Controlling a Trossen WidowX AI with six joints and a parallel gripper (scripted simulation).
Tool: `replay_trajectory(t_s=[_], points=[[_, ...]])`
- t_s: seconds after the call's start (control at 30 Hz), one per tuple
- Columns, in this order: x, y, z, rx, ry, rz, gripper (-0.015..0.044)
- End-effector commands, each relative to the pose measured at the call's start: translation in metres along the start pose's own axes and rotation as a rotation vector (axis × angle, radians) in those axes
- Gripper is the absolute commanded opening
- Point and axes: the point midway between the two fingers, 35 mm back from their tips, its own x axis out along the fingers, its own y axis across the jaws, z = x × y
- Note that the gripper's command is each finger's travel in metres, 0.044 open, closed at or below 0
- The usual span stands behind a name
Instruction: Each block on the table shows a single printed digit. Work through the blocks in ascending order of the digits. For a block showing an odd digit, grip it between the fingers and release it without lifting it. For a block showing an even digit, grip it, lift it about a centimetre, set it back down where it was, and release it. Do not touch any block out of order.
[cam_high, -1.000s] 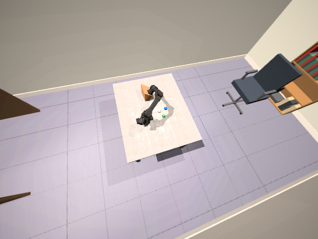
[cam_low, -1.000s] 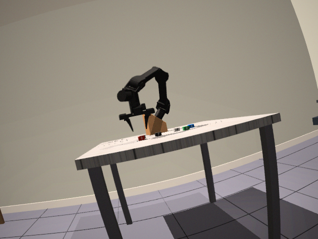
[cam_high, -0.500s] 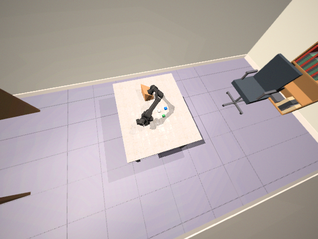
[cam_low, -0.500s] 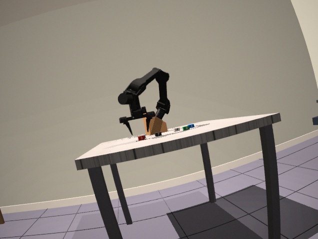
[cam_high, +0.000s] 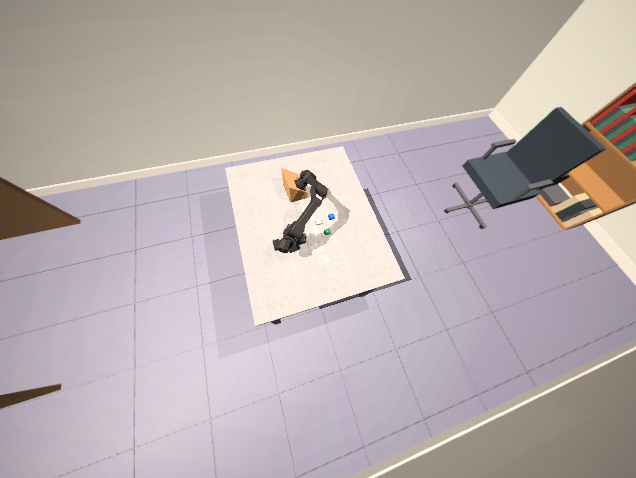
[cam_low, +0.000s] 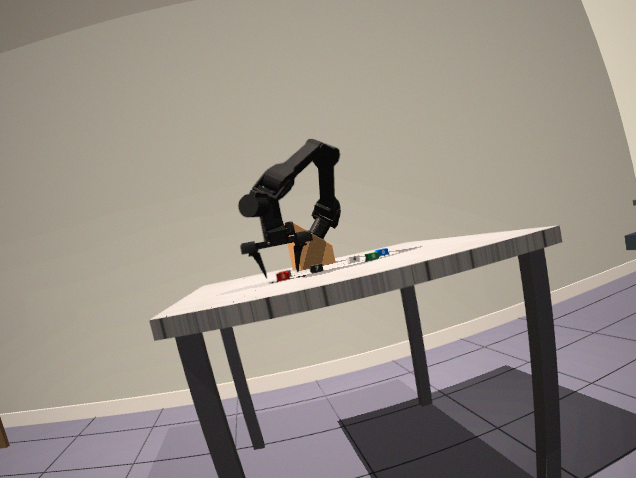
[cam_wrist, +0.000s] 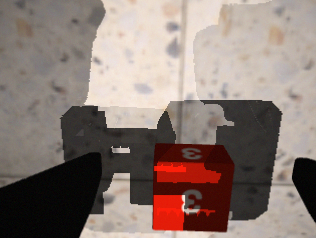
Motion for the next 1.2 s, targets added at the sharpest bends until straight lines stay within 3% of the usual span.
replay_trajectory(t_s=[0.0, 0.27, 0.8, 1.17], points=[[0.005, 0.0003, -0.002, 0.008, 0.004, 0.009, 0.0321], [0.005, 0.0003, -0.002, 0.008, 0.004, 0.009, 0.012], [0.005, 0.0003, -0.002, 0.008, 0.004, 0.009, 0.012], [0.005, 0.0003, -0.002, 0.008, 0.004, 0.009, 0.04]])
